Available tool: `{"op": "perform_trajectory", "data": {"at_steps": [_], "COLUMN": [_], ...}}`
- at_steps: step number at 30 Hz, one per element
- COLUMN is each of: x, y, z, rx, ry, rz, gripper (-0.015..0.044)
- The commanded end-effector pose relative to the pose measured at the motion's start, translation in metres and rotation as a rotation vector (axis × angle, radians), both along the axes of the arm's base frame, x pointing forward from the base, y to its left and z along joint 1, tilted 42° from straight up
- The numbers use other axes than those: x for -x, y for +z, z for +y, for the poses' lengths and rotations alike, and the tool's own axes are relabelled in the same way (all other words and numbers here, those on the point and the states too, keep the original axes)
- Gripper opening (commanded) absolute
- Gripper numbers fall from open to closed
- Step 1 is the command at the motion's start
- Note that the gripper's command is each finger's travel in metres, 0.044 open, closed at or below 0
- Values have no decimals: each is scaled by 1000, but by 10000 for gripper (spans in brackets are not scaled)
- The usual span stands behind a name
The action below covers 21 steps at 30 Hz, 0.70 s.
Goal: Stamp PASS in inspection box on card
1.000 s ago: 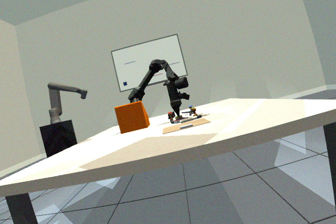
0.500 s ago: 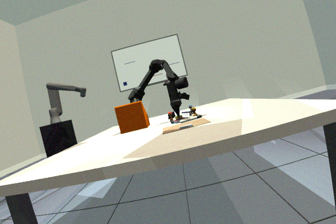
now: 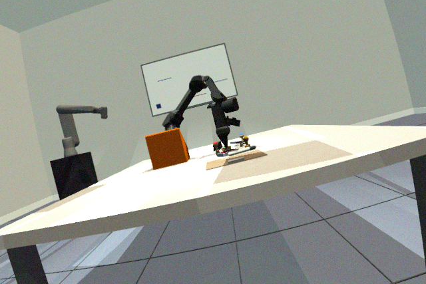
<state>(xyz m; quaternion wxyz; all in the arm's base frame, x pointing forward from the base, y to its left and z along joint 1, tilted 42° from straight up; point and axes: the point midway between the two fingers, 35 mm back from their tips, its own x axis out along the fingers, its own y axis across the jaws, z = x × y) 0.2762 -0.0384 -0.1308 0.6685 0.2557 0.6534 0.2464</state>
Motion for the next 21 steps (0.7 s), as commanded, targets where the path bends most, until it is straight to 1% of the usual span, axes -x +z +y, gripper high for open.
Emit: {"op": "perform_trajectory", "data": {"at_steps": [1, 21], "x": [0, -1], "y": [2, 15], "z": [-1, -13], "rx": [-2, 0], "ry": [-1, -1], "rz": [-1, -1], "gripper": [0, 0]}}
